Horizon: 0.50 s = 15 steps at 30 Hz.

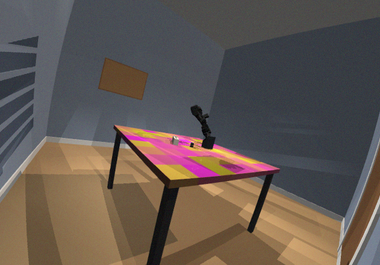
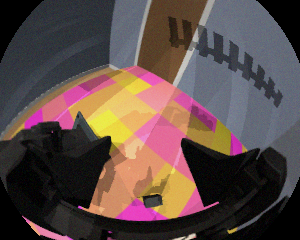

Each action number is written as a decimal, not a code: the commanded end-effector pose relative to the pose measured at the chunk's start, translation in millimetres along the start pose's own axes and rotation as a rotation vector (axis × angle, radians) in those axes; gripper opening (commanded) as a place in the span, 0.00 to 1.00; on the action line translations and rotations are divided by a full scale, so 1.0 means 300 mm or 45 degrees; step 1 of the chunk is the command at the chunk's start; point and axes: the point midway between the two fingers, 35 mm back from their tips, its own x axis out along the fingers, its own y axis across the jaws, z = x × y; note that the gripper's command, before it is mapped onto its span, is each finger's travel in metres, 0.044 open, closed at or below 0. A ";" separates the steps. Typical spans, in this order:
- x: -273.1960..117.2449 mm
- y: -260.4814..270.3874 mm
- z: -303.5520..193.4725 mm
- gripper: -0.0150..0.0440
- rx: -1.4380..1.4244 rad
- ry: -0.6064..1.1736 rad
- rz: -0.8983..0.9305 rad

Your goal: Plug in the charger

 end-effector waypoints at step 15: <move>0.041 -0.038 -0.127 1.00 0.438 0.266 0.020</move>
